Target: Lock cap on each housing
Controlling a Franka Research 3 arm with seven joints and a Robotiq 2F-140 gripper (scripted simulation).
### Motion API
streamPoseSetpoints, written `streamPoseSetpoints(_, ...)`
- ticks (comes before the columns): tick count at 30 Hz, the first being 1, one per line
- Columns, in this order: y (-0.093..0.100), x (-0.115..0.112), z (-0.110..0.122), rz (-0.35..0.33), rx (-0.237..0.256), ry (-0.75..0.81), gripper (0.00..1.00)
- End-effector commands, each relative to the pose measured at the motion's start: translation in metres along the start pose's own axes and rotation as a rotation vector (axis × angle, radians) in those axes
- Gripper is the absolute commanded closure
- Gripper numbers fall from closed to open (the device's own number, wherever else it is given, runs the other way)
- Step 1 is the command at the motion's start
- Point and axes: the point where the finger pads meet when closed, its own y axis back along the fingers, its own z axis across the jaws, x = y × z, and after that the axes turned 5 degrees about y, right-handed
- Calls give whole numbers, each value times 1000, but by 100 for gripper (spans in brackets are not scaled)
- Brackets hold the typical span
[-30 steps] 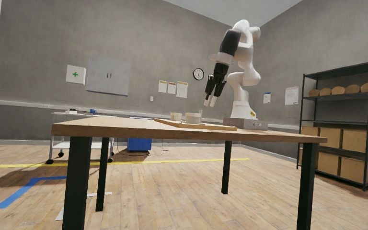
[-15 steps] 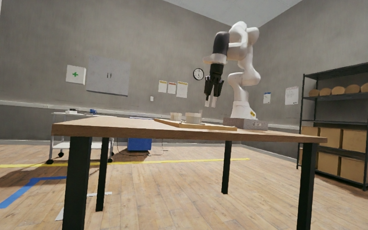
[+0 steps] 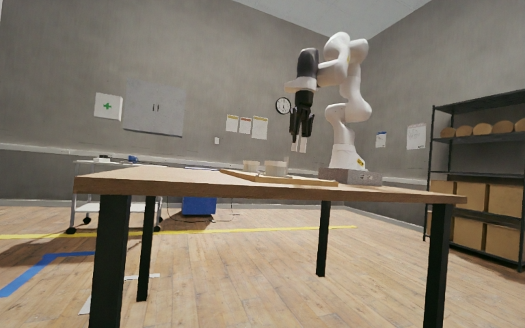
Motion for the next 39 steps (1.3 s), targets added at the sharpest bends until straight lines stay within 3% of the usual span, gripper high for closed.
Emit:
streamPoseSetpoints(1, 1, 5, -2, -30, 5, 220, 64)
streamPoseSetpoints(2, 1, 11, -2, -28, 6, 298, 64)
streamPoseSetpoints(12, -1, 64, 4, 29, 7, 536, 64)
streamPoseSetpoints(18, -1, 66, 4, 39, 6, 633, 64)
streamPoseSetpoints(25, -1, 66, 4, 41, 9, 864, 64)
streamPoseSetpoints(39, -1, 66, 4, 4, 16, 1196, 64)
